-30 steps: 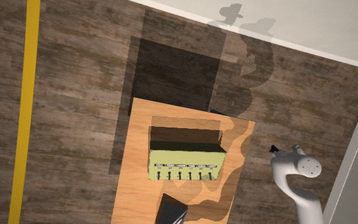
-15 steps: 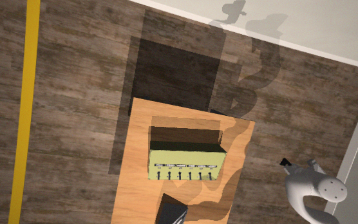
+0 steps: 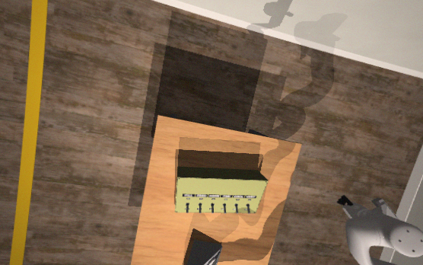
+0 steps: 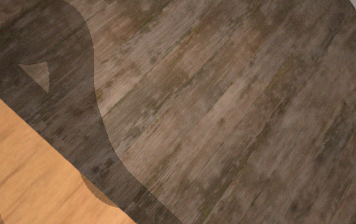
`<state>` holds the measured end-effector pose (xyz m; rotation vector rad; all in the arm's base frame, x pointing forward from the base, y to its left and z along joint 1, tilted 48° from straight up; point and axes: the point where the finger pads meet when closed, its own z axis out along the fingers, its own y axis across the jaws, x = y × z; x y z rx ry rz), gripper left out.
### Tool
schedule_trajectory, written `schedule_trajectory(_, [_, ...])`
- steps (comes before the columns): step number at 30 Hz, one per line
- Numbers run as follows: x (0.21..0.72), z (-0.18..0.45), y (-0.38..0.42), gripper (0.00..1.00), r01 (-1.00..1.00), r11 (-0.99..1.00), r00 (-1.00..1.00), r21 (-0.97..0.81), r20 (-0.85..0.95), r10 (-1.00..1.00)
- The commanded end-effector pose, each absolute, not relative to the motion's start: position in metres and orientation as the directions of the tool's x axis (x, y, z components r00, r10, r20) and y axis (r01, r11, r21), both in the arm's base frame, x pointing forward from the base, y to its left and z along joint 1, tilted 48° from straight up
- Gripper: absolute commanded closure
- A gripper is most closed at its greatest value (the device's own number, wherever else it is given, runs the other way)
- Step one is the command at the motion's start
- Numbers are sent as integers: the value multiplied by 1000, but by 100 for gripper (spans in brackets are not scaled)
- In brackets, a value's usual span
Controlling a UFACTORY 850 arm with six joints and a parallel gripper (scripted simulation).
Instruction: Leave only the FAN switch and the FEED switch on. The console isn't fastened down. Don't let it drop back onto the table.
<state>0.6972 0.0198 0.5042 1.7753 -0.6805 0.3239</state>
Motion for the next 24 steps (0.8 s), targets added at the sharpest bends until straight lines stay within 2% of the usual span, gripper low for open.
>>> schedule_trajectory(1, [699, 497, 29, 0, -591, -195, 800, 783, 539, -264])
schedule_trajectory(4, [706, 447, 71, 0, -553, -260, 833, 792, 526, -171])
schedule_trajectory(6, [706, 446, 71, 0, -553, -260, 833, 792, 526, -171])
schedule_trajectory(7, [706, 421, 92, 0, -527, -297, 848, 796, 517, -120])
schedule_trajectory(9, [706, 417, 95, 0, -527, -297, 848, 796, 517, -120])
schedule_trajectory(11, [703, 385, 120, 0, -493, -340, 862, 801, 504, -61])
schedule_trajectory(15, [703, 382, 123, 0, -493, -340, 862, 801, 504, -61])
schedule_trajectory(16, [695, 341, 154, 0, -449, -387, 873, 806, 488, 3])
schedule_trajectory(19, [695, 341, 154, 0, -449, -387, 873, 806, 488, 3])
schedule_trajectory(21, [684, 304, 181, 0, -394, -436, 881, 809, 467, 70])
schedule_trajectory(24, [681, 296, 187, 0, -394, -436, 881, 809, 467, 70])
